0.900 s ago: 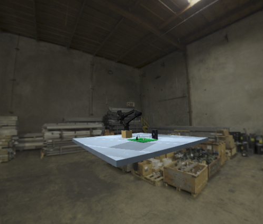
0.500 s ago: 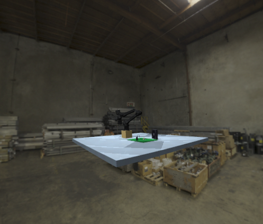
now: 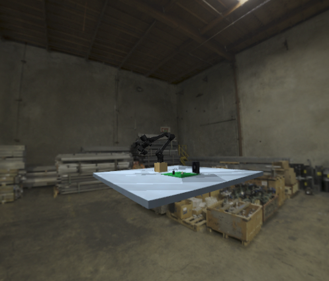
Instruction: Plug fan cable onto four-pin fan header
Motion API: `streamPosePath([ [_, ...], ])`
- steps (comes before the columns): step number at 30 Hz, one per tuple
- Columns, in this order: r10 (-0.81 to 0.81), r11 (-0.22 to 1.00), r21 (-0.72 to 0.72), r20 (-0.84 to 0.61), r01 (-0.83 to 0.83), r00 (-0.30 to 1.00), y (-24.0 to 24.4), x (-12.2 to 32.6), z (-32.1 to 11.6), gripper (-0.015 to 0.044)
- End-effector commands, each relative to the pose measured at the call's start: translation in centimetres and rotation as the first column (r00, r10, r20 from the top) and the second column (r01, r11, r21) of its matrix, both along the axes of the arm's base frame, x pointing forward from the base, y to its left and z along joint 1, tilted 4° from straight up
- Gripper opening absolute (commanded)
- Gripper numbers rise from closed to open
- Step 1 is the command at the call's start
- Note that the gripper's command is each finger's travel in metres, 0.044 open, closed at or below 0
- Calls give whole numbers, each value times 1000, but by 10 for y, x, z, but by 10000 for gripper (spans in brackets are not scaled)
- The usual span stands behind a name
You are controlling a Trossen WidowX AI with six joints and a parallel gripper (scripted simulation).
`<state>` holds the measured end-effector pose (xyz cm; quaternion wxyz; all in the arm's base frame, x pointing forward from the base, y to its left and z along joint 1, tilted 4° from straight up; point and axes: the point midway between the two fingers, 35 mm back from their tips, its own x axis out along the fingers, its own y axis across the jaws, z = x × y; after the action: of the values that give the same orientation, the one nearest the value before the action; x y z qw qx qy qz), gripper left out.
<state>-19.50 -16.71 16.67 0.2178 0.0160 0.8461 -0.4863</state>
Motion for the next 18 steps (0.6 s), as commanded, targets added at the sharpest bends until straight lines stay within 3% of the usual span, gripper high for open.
streamPosePath([
  [1,330,926,161,85,-340,940,-57,49,-13,440],
  [5,580,746,280,170,-604,796,-94,106,-26,440],
  [10,793,416,388,288,-822,537,-116,186,-43,440],
  [18,874,-202,471,483,-859,60,-98,314,-71,440],
])
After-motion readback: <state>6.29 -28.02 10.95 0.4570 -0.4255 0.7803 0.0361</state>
